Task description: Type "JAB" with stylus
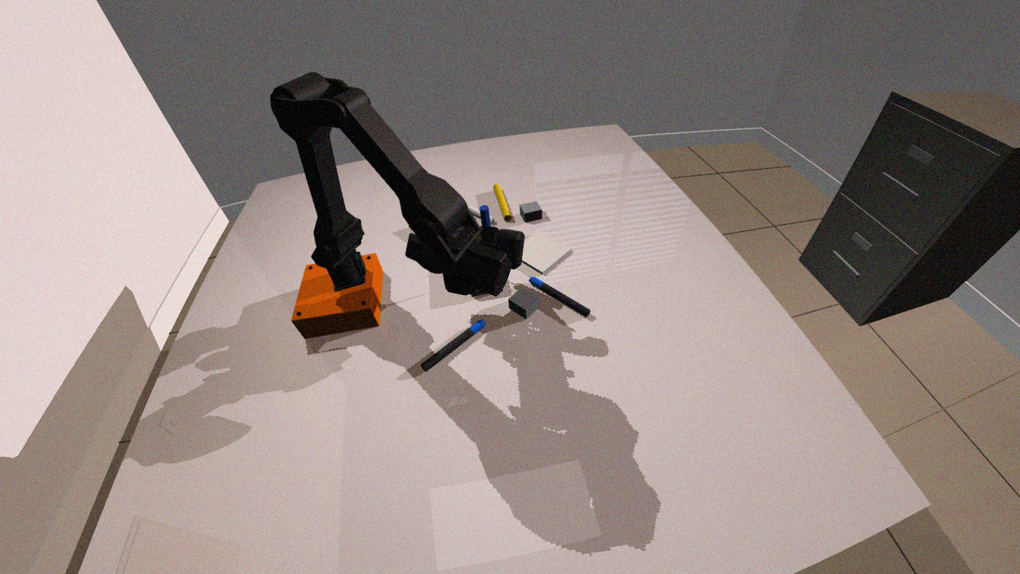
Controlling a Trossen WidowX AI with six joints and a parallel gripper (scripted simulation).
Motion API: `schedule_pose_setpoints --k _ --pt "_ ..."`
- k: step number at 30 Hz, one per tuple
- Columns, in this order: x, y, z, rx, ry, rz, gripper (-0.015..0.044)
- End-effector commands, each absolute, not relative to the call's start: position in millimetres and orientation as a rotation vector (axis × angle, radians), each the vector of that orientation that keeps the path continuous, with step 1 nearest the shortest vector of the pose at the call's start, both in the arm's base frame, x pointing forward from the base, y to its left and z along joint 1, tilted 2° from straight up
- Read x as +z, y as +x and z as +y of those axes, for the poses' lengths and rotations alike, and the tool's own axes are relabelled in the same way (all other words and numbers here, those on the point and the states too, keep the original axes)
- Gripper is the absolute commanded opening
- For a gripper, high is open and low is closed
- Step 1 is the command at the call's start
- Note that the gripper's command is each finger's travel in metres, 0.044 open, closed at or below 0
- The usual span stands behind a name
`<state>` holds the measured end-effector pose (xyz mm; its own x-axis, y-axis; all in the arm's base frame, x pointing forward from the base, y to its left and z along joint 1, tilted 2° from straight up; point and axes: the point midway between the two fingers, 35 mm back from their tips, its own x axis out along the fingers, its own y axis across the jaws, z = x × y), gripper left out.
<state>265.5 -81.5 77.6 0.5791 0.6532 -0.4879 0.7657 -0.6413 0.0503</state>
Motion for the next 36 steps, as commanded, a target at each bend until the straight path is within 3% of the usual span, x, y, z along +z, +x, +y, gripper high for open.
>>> schedule_pose_setpoints --k 1,26,36 --pt "78.0 265.3 -68.4 -0.648 2.549 1.181 0.0000" --pt "82.7 249.1 28.1 -0.618 2.578 1.185 0.0000" --pt "64.5 248.5 31.3 -0.626 2.572 1.189 0.0000"
